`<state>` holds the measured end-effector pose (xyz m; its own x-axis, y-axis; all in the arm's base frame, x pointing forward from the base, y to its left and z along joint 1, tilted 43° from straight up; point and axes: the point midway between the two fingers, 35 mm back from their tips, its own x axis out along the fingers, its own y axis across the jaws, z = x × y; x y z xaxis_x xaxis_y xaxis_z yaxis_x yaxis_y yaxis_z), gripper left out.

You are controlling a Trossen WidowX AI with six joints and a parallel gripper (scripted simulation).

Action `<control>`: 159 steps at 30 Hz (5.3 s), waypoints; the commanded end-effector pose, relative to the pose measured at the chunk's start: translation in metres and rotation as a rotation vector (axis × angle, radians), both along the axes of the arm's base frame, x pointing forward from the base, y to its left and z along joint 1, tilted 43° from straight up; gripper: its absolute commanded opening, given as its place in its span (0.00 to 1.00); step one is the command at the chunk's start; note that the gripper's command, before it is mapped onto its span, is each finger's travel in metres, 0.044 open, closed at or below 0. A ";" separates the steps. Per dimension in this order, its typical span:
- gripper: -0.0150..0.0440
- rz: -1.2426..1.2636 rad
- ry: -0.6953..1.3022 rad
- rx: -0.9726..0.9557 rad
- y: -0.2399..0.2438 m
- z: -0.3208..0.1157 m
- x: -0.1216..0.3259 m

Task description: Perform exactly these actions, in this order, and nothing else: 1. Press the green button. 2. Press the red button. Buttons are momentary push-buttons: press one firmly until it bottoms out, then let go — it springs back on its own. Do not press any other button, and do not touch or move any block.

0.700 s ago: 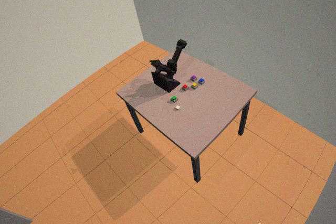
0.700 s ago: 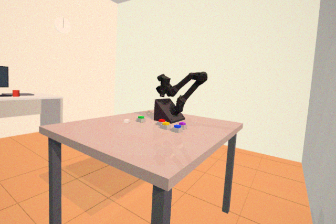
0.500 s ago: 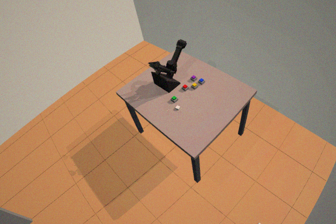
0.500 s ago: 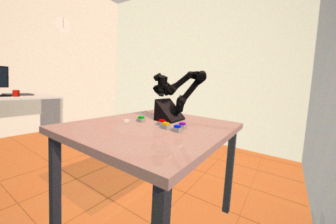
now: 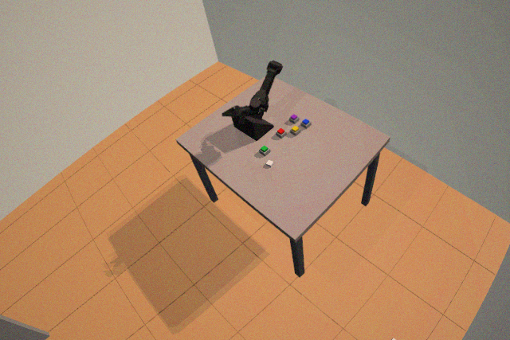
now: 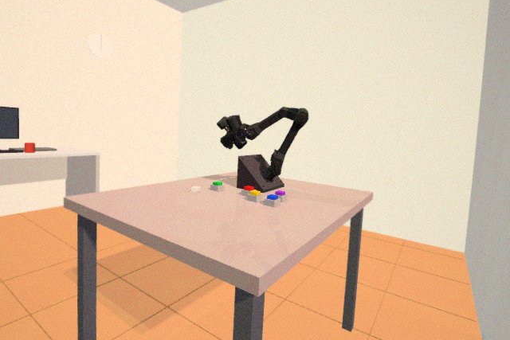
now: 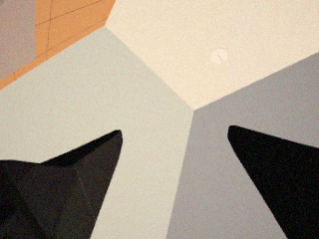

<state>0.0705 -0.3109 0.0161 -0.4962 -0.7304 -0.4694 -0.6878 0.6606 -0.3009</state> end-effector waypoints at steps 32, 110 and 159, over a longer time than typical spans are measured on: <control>0.93 -0.842 -0.612 1.345 0.147 -0.036 0.159; 0.29 -0.842 -0.613 1.349 0.211 -0.106 0.156; 0.29 -0.850 -0.604 1.353 0.271 0.076 0.129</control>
<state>0.2132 -0.0653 0.0774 -0.0338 0.6633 -0.7476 -0.0531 0.7458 0.6641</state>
